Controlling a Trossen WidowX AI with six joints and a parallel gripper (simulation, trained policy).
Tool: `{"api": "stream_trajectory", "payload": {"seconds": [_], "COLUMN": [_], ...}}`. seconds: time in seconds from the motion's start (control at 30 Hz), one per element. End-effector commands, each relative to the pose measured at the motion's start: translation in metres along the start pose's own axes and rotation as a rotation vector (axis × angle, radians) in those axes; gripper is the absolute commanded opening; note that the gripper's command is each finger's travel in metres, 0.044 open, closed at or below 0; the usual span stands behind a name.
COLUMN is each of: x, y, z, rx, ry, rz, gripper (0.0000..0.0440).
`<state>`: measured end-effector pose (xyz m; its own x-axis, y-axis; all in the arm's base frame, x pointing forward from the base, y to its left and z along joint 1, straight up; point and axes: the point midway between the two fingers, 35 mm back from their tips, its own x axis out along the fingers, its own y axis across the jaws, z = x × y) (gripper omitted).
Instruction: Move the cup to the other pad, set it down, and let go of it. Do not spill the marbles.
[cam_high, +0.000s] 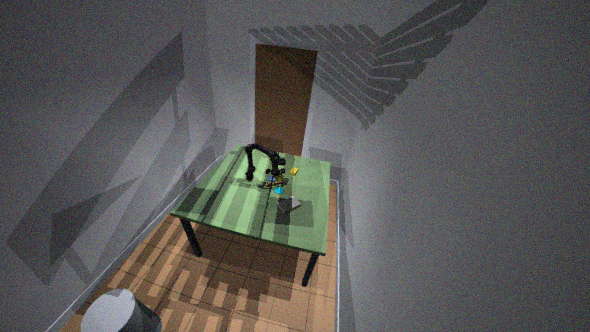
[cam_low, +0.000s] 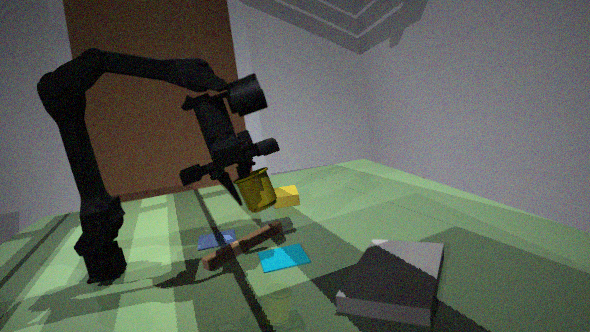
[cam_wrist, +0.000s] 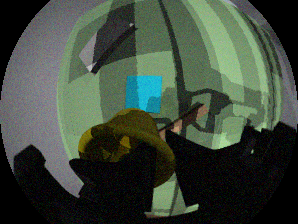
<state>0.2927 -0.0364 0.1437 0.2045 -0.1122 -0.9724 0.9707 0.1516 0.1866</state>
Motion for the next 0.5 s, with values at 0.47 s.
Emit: {"api": "stream_trajectory", "payload": {"seconds": [0.47], "x": [0.044], "y": [0.014], "z": [0.034], "rx": [0.077], "ry": [-0.045], "rz": [0.026], "gripper": [0.0001]}}
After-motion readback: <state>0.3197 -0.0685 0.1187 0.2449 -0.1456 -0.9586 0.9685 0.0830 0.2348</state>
